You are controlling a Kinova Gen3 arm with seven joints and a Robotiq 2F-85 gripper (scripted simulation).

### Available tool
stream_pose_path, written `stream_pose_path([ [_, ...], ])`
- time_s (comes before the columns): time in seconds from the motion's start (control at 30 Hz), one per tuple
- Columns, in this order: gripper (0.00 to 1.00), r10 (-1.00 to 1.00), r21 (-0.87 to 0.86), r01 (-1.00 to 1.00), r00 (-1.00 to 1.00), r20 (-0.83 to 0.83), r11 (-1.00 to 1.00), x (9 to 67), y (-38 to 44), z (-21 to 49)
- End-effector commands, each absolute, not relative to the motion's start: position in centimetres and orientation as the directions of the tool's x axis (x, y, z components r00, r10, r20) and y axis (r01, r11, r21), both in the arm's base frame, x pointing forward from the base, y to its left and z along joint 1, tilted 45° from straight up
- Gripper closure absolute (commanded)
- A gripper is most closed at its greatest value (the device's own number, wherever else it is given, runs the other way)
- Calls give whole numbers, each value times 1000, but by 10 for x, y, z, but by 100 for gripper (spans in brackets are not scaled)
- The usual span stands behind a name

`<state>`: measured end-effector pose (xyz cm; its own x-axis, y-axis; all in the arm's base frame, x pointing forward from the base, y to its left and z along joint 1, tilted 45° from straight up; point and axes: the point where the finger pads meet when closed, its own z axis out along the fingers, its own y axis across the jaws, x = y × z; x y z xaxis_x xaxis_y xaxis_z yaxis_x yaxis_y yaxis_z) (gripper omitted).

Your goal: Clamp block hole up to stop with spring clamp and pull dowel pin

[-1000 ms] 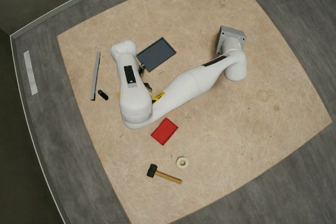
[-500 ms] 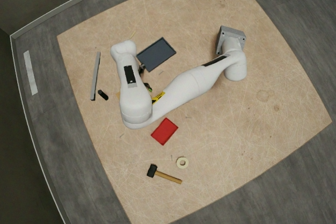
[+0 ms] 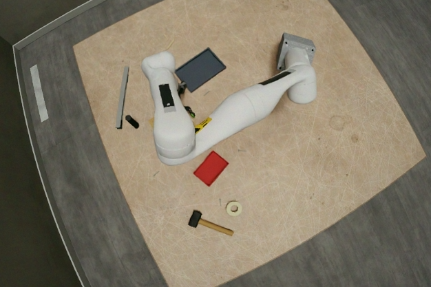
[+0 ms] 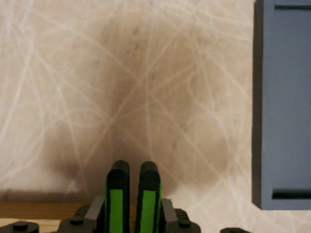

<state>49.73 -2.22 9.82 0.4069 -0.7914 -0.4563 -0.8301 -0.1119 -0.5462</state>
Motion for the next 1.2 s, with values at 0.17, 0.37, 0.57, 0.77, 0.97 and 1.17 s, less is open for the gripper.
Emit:
stream_pose_path([
  [0.17,64,-792,-547,-830,406,-455,-111,497,-23,99],
  [0.37,63,-792,-547,-830,406,-455,-111,497,-23,99],
  [0.57,61,-792,-547,-830,406,-455,-111,497,-23,99],
  [0.77,60,-792,-547,-830,406,-455,-111,497,-23,99],
  [0.97,59,-792,-547,-830,406,-455,-111,497,-23,99],
  [1.17,57,-792,-547,-830,406,-455,-111,497,-23,99],
])
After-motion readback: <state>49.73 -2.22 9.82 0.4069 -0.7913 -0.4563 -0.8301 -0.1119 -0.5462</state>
